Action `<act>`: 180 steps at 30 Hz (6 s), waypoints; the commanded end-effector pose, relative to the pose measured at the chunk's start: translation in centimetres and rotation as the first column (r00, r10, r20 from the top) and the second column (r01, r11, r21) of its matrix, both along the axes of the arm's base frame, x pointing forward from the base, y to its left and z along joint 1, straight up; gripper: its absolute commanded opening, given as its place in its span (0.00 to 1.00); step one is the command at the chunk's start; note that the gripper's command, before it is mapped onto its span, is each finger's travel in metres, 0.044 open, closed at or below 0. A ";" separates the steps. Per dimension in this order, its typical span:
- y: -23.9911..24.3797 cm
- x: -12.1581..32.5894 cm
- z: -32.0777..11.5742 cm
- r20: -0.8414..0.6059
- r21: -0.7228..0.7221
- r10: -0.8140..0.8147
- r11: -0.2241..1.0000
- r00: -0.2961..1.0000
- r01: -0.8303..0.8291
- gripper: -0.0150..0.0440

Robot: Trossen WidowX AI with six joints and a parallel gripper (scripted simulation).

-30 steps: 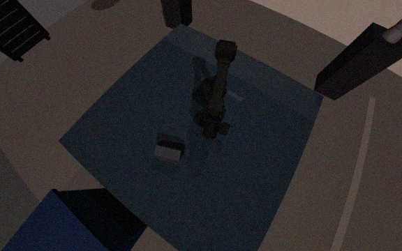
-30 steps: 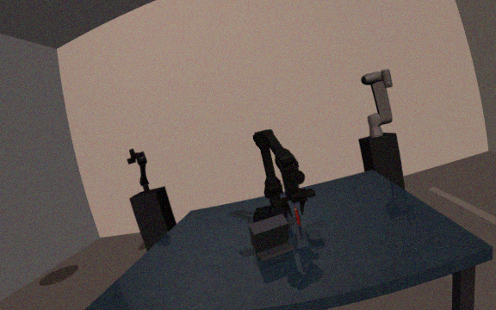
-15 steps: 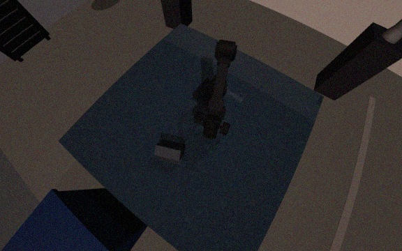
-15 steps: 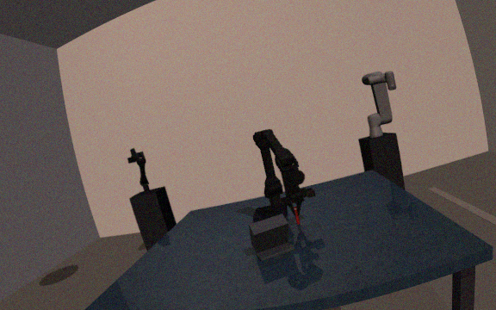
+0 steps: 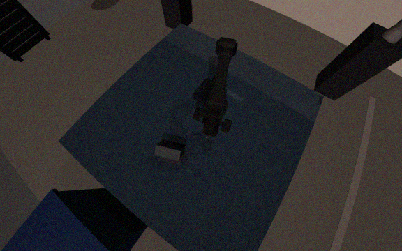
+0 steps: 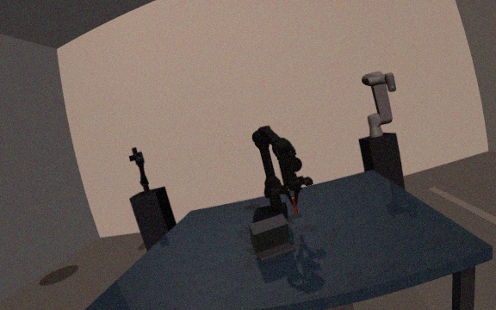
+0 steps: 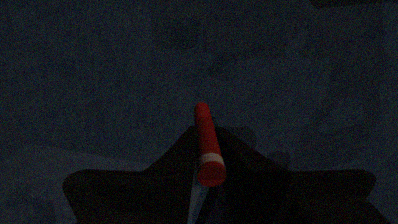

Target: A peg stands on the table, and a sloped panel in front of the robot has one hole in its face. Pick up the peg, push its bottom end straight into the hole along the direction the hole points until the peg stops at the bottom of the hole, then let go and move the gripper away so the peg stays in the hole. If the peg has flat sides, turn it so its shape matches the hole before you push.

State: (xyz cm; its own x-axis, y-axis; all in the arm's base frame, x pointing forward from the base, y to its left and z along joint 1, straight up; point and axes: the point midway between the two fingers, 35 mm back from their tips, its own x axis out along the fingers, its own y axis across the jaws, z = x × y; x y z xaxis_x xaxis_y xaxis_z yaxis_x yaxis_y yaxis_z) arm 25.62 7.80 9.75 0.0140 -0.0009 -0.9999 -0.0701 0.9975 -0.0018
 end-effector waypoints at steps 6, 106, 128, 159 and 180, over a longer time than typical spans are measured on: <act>-0.1 -0.1 2.6 0.008 0.009 -0.002 1.000 1.000 0.002 0.25; -8.2 6.0 1.2 0.177 0.539 -0.656 0.688 0.734 0.485 0.25; -10.6 6.5 1.6 0.184 0.641 -0.750 0.581 0.635 0.501 0.25; -14.1 6.4 2.4 0.183 0.762 -0.849 0.441 0.496 0.474 0.25; -16.1 6.1 2.9 0.180 0.820 -0.890 0.371 0.419 0.436 0.25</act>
